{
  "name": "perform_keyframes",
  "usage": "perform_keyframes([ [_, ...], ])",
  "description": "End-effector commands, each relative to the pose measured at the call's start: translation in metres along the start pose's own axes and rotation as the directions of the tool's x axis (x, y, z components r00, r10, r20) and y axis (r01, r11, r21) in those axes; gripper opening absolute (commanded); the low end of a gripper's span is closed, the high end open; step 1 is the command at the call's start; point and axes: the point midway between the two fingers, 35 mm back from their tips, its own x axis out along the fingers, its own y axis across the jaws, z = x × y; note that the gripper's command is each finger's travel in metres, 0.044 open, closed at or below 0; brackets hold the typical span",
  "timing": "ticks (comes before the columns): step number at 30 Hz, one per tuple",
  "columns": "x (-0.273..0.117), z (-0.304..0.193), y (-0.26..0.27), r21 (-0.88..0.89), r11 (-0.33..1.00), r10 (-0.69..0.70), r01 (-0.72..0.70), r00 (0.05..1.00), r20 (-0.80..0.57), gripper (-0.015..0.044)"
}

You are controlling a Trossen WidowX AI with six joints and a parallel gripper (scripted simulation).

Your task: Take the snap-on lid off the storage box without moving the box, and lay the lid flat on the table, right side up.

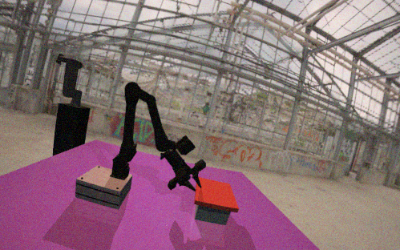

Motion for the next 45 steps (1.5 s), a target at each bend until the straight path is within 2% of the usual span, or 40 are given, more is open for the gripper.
perform_keyframes([
  [1, 0.0004, -0.001, -0.0004, -0.005, 1.0, -0.003, 0.003, 1.0, -0.005, 0.0],
  [45, -0.0065, 0.0004, 0.0064, 0.0, 1.0, 0.0, 0.0, 1.0, 0.0, 0.0],
])
